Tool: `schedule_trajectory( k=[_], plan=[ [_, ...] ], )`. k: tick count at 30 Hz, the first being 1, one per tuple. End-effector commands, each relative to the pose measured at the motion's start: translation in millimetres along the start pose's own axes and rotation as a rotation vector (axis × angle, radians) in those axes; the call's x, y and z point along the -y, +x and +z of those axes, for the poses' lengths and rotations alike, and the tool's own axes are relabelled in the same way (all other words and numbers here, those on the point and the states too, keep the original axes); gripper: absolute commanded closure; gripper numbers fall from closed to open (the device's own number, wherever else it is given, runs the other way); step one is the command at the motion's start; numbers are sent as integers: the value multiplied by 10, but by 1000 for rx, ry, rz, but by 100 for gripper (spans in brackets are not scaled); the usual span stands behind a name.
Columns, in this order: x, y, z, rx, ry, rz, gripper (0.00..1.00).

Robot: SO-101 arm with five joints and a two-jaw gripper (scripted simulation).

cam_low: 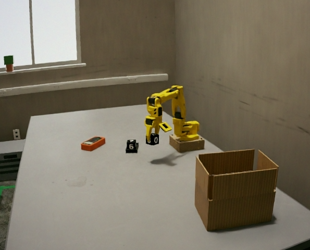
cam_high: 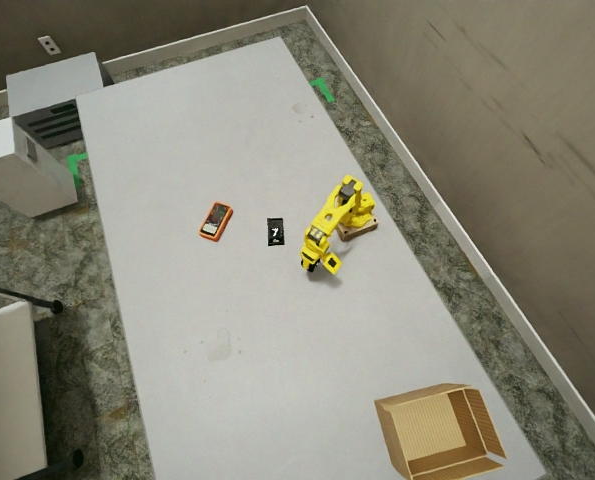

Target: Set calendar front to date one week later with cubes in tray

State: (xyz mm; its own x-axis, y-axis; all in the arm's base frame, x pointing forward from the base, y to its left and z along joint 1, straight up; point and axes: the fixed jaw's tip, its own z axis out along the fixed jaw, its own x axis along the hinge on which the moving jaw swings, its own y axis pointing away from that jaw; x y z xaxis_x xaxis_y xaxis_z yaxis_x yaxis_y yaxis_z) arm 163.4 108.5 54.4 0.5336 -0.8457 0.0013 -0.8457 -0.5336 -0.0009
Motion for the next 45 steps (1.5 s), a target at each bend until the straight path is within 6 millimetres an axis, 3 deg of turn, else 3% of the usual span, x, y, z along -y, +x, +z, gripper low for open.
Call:
schedule_trajectory(
  k=[1,7,12,25,45],
  plan=[
    [3,-173,-30,3,23,-78,100],
    [-136,-573,-27,6,22,-294,100],
    [-221,-730,-25,7,21,-387,100],
    [-229,-752,8,7,21,-399,100],
    [-222,-754,331,7,21,-399,100]
  ],
)
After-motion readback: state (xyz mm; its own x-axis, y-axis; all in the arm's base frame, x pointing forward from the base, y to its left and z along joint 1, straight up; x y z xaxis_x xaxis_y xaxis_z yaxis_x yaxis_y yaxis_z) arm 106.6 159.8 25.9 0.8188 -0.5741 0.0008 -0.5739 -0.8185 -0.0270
